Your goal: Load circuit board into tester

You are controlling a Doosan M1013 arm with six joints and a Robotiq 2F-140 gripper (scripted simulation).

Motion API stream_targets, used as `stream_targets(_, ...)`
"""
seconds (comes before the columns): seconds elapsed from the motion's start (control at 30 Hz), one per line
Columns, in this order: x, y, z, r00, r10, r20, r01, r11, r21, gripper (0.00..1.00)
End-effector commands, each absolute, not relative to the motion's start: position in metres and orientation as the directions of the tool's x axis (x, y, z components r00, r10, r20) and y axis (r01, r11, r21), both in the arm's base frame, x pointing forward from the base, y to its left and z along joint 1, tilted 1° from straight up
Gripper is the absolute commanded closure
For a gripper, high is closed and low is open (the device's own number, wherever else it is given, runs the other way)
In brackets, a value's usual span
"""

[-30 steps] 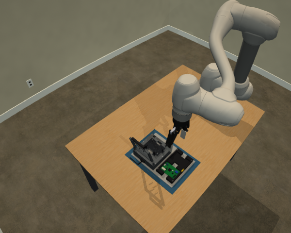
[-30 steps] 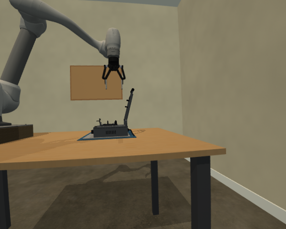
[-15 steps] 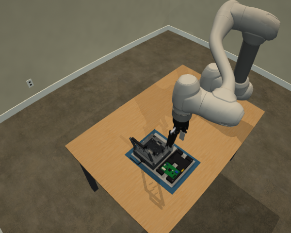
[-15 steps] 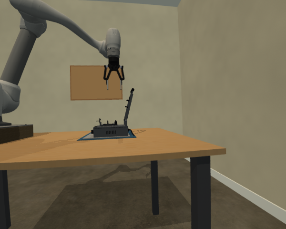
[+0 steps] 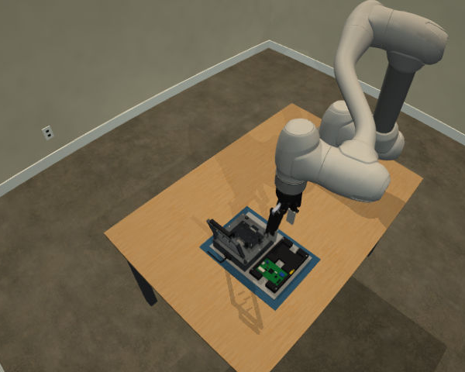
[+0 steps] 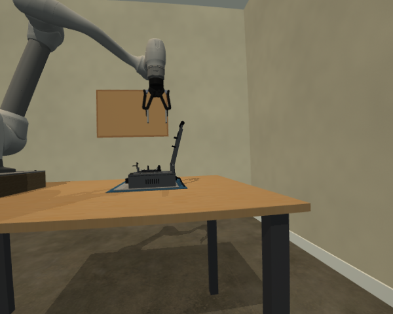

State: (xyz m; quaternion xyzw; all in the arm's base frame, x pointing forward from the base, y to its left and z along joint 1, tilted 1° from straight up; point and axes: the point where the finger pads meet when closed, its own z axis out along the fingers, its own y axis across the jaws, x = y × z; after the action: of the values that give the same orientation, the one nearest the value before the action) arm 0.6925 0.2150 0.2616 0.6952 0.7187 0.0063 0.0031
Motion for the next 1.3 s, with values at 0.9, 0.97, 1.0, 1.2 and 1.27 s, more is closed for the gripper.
stream_targets(0.9,0.6946,0.2148,0.2615,-0.614,0.789,-0.01,0.789,0.614,0.014,0.42)
stream_targets(0.97,0.6946,0.2148,0.2615,-0.664,0.748,-0.011,0.748,0.664,0.013,0.42)
stream_targets(1.0,0.6946,0.2148,0.2615,-0.688,0.726,-0.011,0.726,0.688,0.013,0.42)
stream_targets(1.2,0.6946,0.2148,0.2615,-0.815,0.579,-0.014,0.579,0.815,0.011,0.42)
stream_targets(1.27,0.6946,0.2148,0.2615,-0.851,0.525,-0.014,0.525,0.851,0.01,0.42)
